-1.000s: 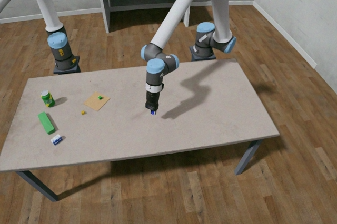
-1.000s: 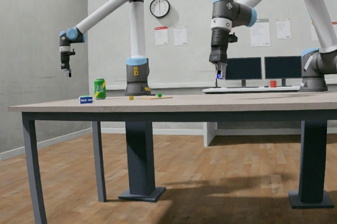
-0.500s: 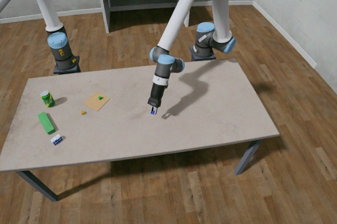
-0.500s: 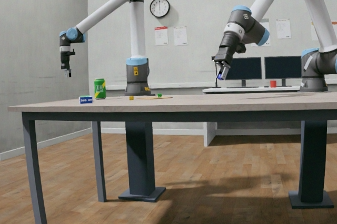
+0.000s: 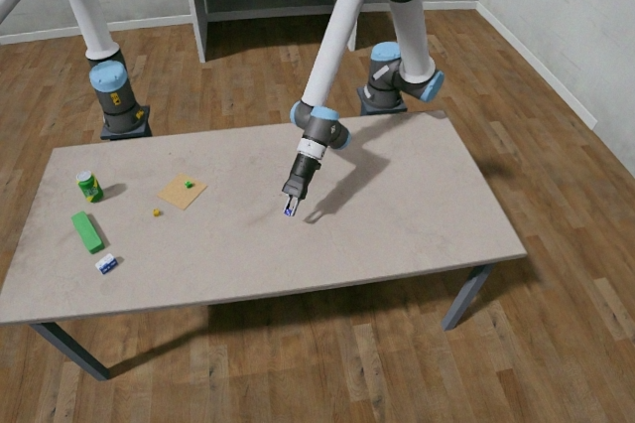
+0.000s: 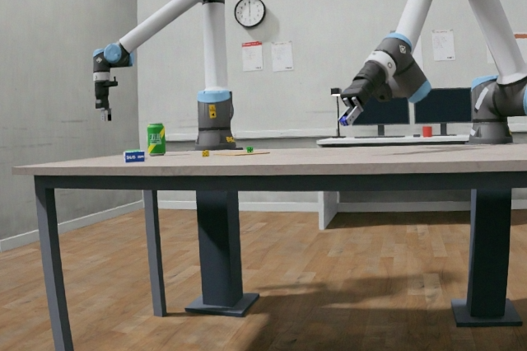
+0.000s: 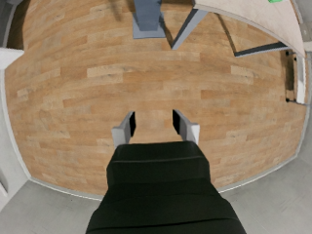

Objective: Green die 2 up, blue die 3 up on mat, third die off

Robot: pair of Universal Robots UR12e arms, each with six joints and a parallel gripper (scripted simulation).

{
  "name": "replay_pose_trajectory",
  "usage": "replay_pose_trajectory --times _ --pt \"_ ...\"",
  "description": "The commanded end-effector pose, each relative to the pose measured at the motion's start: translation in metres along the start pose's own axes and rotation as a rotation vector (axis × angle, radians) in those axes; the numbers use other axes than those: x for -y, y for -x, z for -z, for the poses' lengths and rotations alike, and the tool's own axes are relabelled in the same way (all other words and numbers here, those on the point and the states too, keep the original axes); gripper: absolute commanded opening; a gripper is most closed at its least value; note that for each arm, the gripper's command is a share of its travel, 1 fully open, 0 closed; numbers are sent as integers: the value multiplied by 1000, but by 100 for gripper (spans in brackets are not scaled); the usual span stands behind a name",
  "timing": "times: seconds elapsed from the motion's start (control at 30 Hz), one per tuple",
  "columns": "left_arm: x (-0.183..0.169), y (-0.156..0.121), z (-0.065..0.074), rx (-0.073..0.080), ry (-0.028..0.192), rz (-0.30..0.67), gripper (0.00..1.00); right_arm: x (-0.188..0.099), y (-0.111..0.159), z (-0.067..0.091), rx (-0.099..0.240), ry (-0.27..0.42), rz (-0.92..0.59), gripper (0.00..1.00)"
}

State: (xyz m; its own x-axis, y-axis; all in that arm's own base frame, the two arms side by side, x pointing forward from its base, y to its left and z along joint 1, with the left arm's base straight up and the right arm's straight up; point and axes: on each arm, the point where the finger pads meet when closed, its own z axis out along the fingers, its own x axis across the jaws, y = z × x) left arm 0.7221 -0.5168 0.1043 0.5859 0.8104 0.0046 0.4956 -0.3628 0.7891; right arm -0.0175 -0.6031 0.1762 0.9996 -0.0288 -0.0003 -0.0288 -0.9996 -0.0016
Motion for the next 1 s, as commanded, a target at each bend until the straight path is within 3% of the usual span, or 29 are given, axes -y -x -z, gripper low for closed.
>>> replay_pose_trajectory --times 0.0,0.03,0.23,0.4,0.53,0.97 --pt "-4 1 1 2 48 3 40 -1 0 1 0 2 0 100" --pt "-4 1 1 2 48 3 40 -1 0 1 0 2 0 100" --pt "-3 1 1 1 126 4 40 -1 0 1 0 2 0 100" --pt "-3 1 1 0 160 5 40 -1 0 1 0 2 0 100" --pt "-3 1 2 0 171 6 40 -1 0 1 0 2 0 100" --pt "1 1 -1 0 173 6 40 -1 0 1 0 2 0 100"
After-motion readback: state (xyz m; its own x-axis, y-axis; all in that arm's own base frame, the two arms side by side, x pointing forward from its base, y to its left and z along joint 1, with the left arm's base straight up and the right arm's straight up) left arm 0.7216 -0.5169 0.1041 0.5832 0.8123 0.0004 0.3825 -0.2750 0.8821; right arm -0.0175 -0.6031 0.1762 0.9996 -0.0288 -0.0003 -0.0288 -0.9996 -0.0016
